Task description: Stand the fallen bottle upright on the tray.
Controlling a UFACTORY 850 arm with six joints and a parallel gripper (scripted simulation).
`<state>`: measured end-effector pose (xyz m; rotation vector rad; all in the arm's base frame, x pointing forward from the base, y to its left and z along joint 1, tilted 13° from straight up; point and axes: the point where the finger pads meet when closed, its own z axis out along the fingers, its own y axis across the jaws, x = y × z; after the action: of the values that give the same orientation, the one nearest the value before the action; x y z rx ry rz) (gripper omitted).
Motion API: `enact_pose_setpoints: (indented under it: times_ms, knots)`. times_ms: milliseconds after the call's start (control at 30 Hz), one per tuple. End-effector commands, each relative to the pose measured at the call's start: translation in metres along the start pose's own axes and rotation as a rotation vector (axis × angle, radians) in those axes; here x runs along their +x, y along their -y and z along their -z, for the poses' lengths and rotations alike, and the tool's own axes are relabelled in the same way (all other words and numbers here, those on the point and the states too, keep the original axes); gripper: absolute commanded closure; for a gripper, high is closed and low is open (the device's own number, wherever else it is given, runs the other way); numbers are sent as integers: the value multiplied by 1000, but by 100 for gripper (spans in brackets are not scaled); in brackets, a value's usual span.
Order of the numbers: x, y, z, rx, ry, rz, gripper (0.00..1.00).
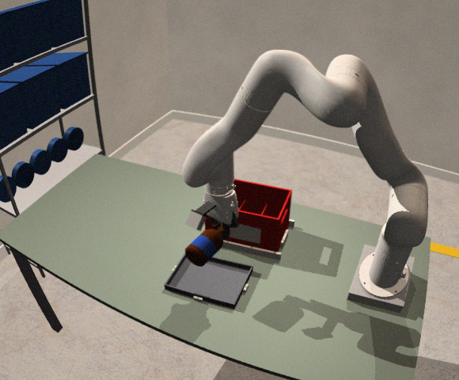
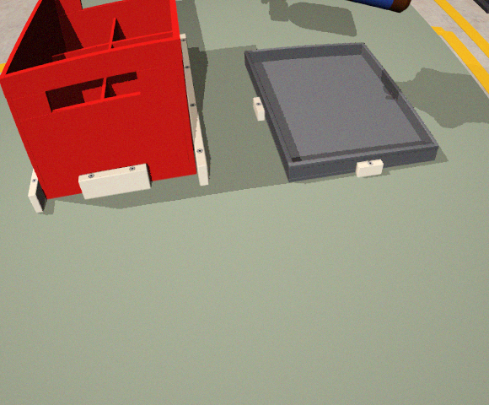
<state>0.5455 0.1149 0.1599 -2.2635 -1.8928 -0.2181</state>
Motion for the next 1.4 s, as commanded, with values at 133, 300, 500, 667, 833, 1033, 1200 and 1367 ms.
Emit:
enact_pose_setpoints:
  times_ms: [133, 300, 500, 667, 833, 1033, 1200, 1367]
  knots:
    - [0, -1, 1, -2, -1, 1, 100]
    - [0, -1, 1, -2, -1, 16, 100]
    - [0, -1, 1, -2, -1, 84, 100]
    - [0, -1, 1, -2, -1, 132, 100]
    - [0, -1, 1, -2, -1, 208, 100]
    - [0, -1, 1, -2, -1, 258, 100]
    - [0, -1, 1, -2, -1, 263, 100]
    - [0, -1, 1, -2, -1, 263, 100]
